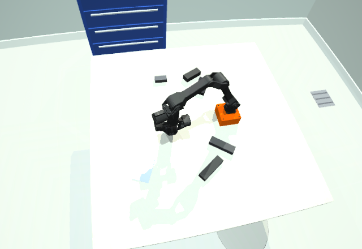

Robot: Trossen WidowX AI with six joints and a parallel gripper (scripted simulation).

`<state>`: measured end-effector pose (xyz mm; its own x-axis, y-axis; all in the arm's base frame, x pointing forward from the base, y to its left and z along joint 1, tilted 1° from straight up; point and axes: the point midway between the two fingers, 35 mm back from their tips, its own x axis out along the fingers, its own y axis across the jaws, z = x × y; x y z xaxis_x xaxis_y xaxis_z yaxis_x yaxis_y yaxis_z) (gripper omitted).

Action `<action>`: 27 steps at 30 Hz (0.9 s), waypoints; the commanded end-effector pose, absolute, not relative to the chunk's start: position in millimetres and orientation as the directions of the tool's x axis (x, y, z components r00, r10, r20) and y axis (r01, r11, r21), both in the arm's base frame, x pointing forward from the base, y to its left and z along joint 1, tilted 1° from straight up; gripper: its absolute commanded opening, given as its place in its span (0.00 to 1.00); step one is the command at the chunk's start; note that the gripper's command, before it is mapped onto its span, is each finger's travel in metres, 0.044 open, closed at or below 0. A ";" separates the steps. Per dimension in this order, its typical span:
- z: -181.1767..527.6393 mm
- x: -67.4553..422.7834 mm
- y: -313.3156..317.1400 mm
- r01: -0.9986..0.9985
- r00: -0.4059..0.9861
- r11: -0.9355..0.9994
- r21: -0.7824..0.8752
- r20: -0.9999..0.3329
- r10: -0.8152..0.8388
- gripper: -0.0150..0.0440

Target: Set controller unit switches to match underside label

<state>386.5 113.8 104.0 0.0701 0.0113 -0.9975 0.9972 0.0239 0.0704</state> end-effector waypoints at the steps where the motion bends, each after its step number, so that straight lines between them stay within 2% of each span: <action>1: 98.6 387.5 112.6 0.998 0.061 0.011 0.061 -0.998 0.003 0.83; 27: 88.2 387.8 129.8 0.998 0.061 0.011 0.061 -0.998 0.005 0.83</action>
